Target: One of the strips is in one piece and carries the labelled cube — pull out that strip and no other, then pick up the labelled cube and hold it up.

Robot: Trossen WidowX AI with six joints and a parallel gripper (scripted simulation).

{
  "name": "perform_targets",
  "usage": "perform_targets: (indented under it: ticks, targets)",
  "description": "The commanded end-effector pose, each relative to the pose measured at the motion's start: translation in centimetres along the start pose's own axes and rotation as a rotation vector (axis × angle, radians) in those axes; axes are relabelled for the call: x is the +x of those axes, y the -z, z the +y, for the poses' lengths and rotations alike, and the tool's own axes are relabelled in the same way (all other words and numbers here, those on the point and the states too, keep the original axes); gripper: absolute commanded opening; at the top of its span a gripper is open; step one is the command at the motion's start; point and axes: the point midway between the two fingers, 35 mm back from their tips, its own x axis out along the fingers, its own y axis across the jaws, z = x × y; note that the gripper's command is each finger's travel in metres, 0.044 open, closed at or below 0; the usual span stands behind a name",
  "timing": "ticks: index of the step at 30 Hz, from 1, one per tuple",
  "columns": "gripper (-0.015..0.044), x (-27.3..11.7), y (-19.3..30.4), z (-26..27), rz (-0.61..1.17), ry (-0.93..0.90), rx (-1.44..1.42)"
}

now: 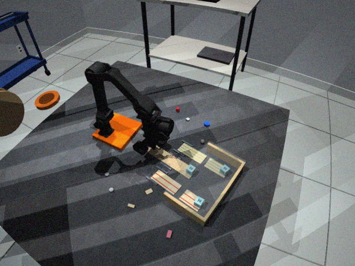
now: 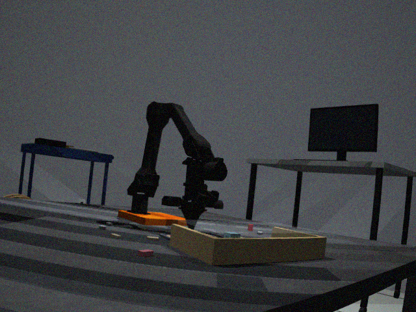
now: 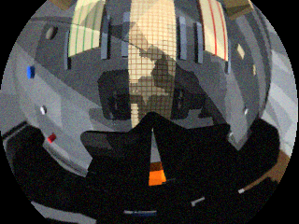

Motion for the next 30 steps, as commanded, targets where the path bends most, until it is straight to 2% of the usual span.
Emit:
perform_targets:
  ticks: [1,30]
  targets:
    - [0.0000,0.4,1.3,-0.1,0.026,0.008,0.002]
    - [0.0000,0.4,5.8,-0.1,0.030,0.007,0.002]
